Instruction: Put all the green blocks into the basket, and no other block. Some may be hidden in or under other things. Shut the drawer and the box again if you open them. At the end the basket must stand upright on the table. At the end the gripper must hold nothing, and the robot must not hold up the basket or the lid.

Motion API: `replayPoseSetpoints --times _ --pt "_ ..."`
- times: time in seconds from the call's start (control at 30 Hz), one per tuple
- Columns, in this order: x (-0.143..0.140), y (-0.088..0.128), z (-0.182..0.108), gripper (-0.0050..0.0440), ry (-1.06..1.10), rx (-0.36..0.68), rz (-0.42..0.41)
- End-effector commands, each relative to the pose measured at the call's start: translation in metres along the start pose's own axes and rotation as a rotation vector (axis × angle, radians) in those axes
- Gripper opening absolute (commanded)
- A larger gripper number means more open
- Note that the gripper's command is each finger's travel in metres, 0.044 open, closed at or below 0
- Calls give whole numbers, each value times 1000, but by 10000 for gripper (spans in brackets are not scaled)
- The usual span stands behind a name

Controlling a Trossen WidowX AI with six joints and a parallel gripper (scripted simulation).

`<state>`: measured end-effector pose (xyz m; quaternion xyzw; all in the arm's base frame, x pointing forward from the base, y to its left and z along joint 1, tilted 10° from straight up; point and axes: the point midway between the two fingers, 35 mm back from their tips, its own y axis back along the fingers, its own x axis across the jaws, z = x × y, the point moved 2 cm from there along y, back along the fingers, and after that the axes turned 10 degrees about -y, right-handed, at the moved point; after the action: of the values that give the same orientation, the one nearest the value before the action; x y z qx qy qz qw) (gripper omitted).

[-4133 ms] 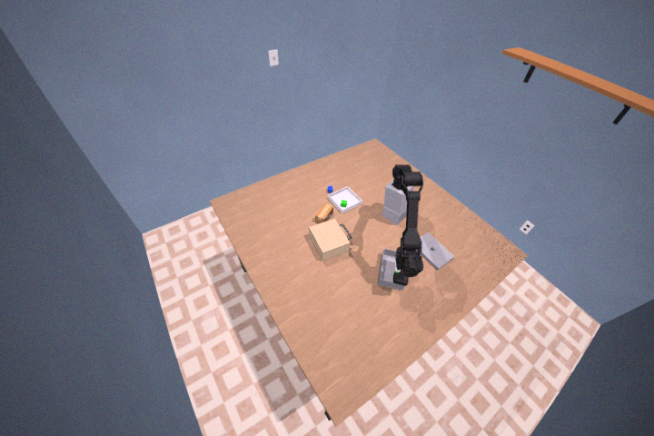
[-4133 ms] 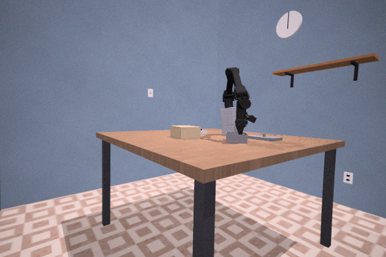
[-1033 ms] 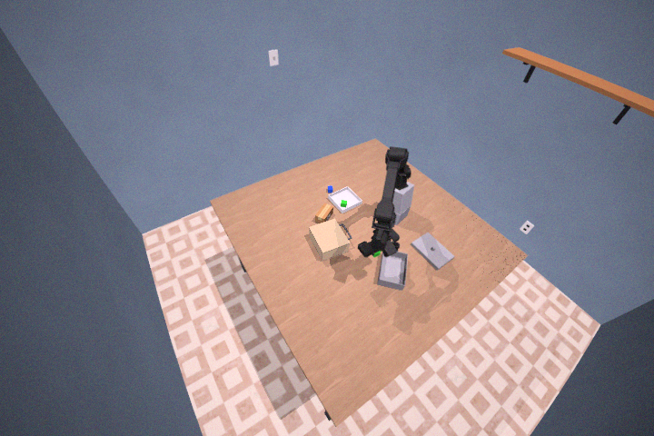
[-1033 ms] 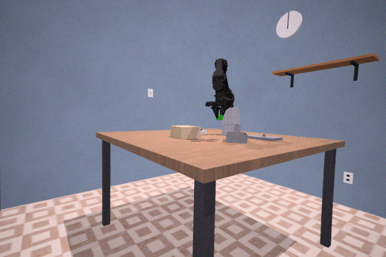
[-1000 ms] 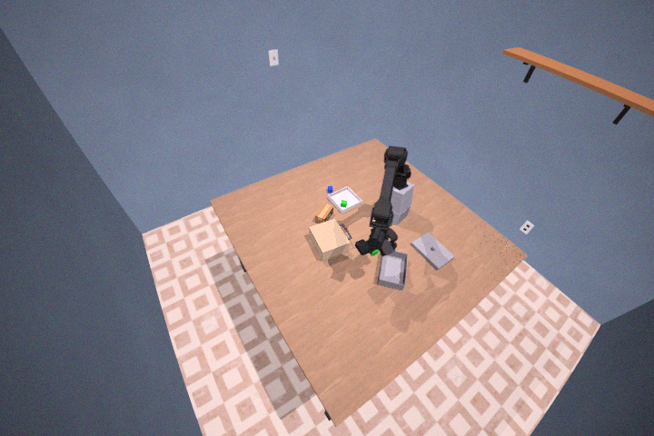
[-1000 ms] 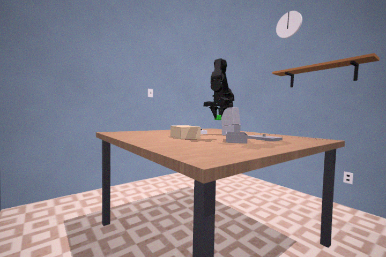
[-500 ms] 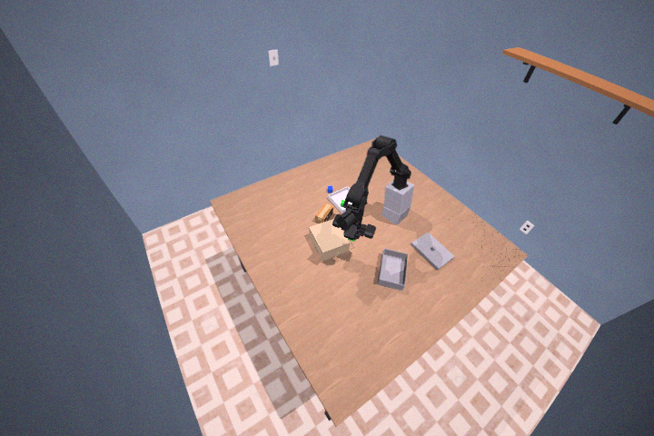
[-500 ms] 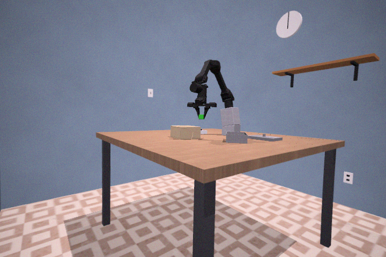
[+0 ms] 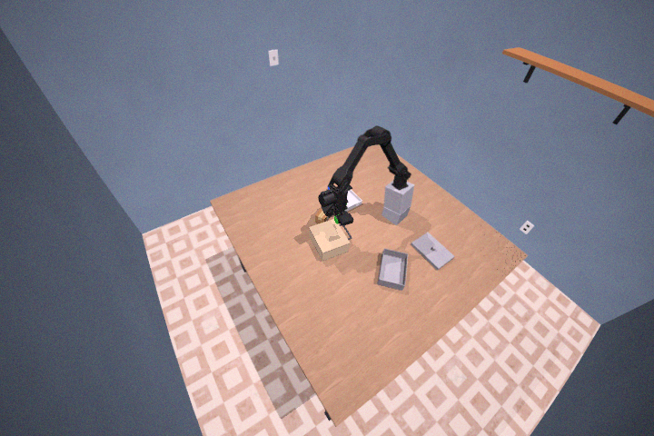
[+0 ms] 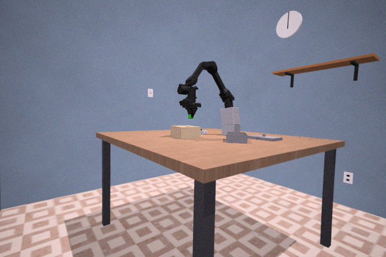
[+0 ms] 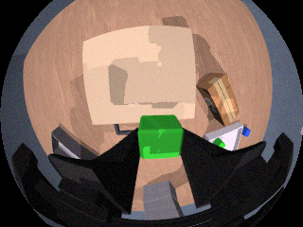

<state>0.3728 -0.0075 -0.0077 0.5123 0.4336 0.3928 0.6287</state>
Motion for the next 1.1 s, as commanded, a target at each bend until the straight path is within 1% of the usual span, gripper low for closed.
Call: replayPoseSetpoints --times 0.0,0.23,0.3,0.63,0.67,0.8,0.87,1.0,1.07 --pt "-32 -1 0 0 -226 7 -1" --pt "-102 -1 -2 0 -693 7 -3" --pt "-102 -1 -2 0 -693 7 -3" --pt "-198 -1 -27 0 -1359 6 -5" --pt "-198 -1 -27 0 -1426 6 -5" --pt "-232 -1 -48 0 -1693 5 -6" --pt "-232 -1 -48 0 -1693 5 -6" --pt "-266 -1 -69 0 -1959 4 -7" --pt "-270 -1 -71 0 -2093 4 -8"
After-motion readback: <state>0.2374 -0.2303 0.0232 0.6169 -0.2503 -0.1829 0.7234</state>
